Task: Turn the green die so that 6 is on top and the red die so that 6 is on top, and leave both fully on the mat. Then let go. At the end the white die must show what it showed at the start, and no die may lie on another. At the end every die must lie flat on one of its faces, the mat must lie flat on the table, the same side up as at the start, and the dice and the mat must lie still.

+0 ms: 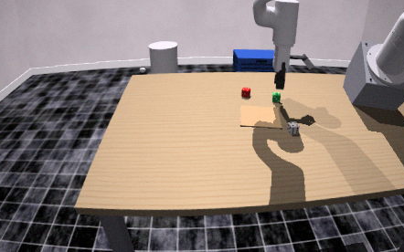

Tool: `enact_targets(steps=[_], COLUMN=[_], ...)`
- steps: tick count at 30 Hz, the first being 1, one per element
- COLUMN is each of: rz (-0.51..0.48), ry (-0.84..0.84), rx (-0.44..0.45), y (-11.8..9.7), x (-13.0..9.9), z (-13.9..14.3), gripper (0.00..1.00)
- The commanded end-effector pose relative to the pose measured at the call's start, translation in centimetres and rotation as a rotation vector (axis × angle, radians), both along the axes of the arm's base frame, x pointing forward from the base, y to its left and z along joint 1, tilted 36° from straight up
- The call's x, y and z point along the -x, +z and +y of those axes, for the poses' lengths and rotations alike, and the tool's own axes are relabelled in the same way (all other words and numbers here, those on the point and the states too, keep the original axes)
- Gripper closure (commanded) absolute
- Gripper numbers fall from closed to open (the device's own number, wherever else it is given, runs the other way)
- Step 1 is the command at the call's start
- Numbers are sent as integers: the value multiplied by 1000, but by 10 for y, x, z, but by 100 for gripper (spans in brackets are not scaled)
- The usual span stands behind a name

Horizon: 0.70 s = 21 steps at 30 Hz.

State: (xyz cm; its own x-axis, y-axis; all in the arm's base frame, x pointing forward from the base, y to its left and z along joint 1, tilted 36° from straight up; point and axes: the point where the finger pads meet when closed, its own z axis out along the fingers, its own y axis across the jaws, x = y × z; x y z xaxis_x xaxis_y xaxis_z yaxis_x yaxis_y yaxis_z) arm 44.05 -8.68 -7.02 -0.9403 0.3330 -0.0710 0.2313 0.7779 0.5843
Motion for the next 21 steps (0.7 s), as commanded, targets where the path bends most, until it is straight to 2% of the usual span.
enact_targets(steps=[1,21], rz=[-2,-2], ry=[-1,-1], rx=[1,1], y=[-4,-19], x=[-2,-8], z=[2,12], gripper=[53,53])
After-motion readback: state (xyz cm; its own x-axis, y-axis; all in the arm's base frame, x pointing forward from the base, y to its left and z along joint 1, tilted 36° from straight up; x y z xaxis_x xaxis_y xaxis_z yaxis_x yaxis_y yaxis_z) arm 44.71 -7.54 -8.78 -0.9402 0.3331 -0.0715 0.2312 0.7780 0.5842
